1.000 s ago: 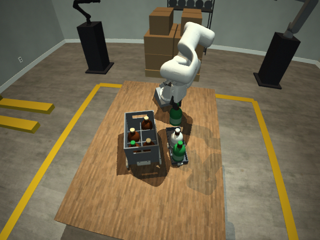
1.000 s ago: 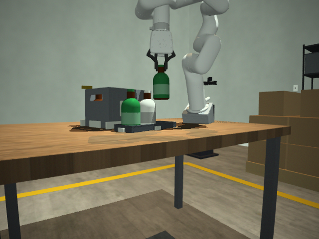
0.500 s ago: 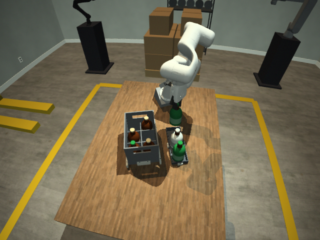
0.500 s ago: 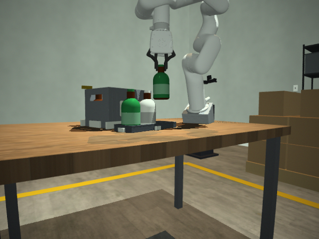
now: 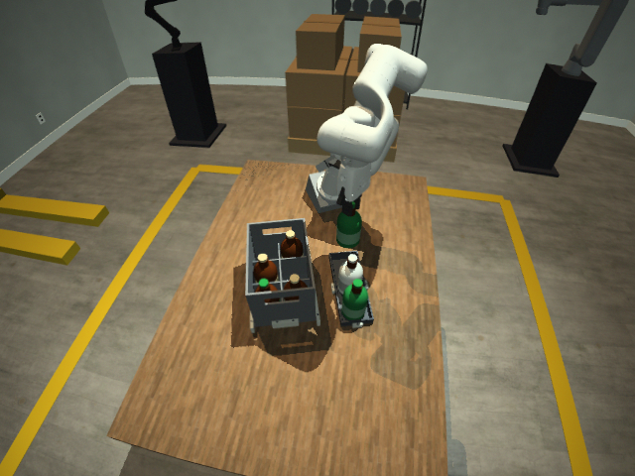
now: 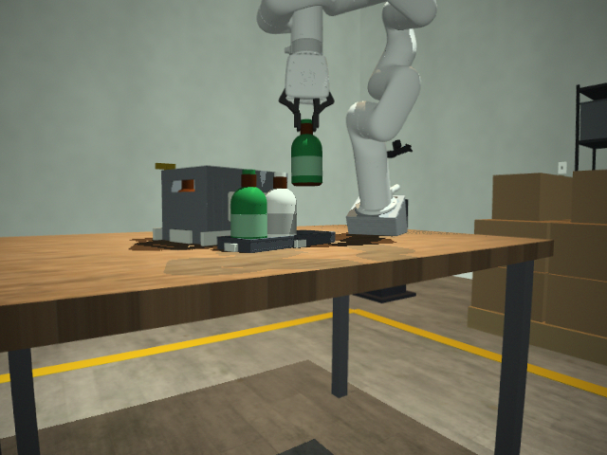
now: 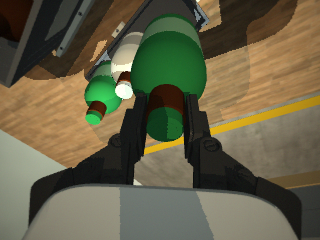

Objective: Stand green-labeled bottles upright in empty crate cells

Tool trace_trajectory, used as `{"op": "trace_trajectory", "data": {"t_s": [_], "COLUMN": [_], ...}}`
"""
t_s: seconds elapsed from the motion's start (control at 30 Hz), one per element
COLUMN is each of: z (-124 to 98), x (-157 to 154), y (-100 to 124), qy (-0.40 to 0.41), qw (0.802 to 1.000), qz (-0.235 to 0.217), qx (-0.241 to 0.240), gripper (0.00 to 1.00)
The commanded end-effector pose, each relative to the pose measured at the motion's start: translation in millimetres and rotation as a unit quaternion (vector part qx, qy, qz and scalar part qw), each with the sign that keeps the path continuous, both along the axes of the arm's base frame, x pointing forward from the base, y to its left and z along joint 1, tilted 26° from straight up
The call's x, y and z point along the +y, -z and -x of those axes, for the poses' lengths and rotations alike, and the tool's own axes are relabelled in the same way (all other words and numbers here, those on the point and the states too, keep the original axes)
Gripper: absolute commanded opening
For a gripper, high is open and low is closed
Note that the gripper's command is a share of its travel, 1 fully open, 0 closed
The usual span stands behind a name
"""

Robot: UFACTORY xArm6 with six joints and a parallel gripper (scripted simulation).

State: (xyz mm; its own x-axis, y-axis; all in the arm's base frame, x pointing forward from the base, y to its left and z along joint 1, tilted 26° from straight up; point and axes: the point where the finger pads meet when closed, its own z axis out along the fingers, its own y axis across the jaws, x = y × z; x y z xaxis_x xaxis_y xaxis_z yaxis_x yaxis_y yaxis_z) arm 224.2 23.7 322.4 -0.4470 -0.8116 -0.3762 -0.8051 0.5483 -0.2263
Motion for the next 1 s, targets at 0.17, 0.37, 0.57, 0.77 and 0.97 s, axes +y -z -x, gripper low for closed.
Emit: {"op": "trace_trajectory", "data": {"t_s": [0.17, 0.37, 0.57, 0.77, 0.97], "z": [3.2, 6.1, 8.3, 10.0, 11.3], "x": [-1.9, -3.4, -4.5, -5.4, -6.0], "y": [-8.8, -15.4, -20.3, -24.3, -27.2], "qy": [0.000, 0.000, 0.000, 0.000, 0.000], "qw": [1.000, 1.000, 1.000, 1.000, 1.000], "qz": [0.000, 0.000, 0.000, 0.000, 0.000], "qx": [-0.001, -0.001, -0.001, -0.001, -0.001], "gripper": [0.00, 0.00, 0.00, 0.00, 0.00]}}
